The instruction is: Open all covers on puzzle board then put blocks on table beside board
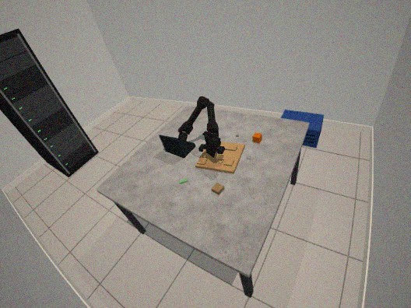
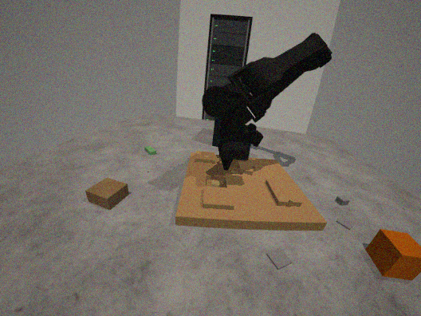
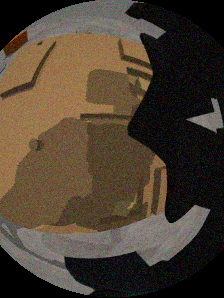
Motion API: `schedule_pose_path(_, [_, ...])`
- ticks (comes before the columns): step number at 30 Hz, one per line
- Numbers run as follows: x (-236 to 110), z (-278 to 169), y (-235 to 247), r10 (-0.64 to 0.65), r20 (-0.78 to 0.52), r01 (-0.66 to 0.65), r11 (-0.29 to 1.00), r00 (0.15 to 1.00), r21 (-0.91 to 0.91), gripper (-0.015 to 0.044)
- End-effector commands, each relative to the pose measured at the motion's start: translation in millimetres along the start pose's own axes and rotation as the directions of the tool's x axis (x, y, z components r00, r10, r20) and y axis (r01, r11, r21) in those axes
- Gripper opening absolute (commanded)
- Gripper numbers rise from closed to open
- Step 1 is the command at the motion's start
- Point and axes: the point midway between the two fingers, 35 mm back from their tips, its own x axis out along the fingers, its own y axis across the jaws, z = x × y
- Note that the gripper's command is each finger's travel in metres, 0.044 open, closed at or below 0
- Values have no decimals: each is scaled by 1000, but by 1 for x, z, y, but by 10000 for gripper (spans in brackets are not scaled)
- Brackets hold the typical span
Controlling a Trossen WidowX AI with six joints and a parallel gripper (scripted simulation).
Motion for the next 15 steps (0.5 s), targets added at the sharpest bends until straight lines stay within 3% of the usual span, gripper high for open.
schedule_pose_path(1, [1,0,7,7,-1,-7,1000,1000,-1,0])
schedule_pose_path(15, [1,1,21,8,-1,-8,1000,1000,0,0])
